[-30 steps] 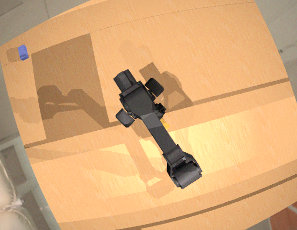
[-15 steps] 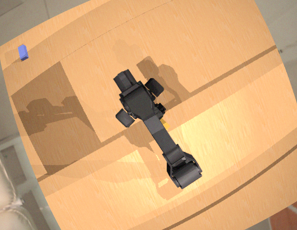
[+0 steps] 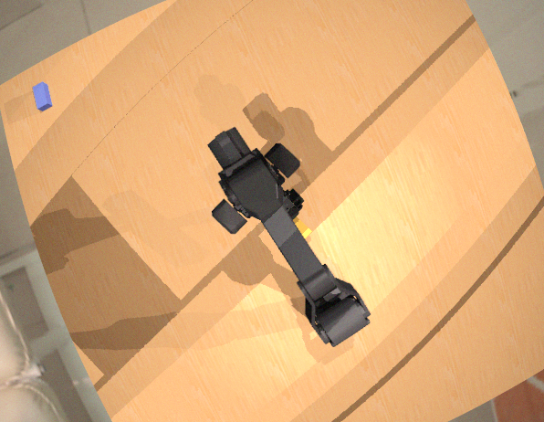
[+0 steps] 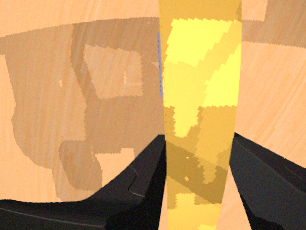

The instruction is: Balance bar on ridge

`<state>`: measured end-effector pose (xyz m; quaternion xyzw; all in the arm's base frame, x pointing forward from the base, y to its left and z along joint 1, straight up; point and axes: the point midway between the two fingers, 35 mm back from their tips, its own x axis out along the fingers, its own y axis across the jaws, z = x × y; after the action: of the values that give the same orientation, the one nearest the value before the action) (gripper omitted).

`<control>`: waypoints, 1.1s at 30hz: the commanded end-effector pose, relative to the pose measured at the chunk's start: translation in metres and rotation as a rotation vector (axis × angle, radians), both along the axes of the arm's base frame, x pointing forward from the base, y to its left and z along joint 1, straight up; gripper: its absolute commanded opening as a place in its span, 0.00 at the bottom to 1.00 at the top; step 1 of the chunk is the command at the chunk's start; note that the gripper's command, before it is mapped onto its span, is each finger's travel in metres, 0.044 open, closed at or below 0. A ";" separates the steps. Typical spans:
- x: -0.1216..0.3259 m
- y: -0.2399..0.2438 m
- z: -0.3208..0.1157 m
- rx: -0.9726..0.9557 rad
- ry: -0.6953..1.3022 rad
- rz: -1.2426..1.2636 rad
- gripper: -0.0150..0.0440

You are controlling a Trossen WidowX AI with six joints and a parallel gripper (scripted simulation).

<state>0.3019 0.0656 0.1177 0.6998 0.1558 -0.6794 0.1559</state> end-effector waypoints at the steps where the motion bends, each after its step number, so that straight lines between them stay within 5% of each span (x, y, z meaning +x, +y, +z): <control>1: 0.000 0.000 -0.001 0.000 -0.002 0.003 0.25; 33: 0.000 0.000 -0.003 0.000 -0.002 0.003 0.25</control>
<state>0.3019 0.0655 0.1160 0.7001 0.1557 -0.6791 0.1561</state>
